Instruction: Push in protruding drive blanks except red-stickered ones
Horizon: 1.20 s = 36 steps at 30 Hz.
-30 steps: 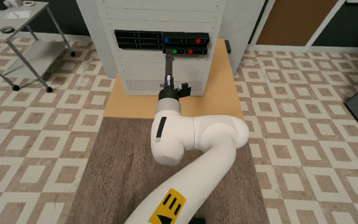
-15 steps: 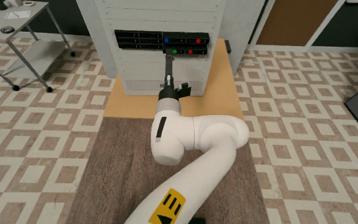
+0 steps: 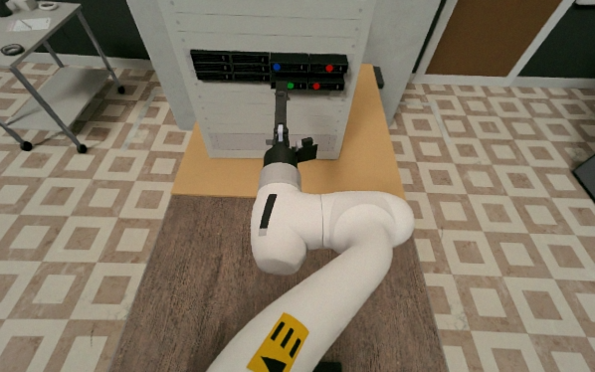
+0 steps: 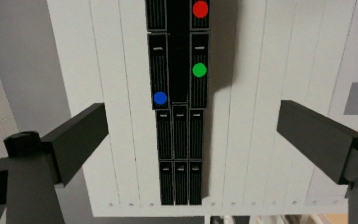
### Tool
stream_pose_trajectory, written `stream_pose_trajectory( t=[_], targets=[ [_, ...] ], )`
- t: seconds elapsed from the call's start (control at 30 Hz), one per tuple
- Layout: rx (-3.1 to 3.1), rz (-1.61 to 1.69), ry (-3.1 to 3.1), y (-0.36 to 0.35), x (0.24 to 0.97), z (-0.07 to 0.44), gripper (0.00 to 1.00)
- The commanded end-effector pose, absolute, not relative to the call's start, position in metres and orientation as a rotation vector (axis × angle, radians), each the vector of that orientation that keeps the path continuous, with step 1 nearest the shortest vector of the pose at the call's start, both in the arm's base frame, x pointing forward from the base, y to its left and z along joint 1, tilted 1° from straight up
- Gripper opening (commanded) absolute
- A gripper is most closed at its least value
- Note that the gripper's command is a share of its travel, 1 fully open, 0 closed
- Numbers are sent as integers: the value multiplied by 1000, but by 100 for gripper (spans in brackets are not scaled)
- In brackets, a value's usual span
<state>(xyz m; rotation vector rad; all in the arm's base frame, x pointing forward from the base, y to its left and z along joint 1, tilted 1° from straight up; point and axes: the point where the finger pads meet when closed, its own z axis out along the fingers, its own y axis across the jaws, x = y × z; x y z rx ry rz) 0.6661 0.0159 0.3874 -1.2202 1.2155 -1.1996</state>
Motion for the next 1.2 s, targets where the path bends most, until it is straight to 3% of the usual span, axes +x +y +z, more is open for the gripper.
stream_pose_trajectory(
  t=[0.0, 0.6, 1.17],
  targets=[
    [-1220, -1200, 1214, 16, 666, 388, 100],
    [-1220, -1200, 1214, 9, 670, 388, 100],
    [-1220, -1200, 1214, -55, 709, 388, 100]
  ],
)
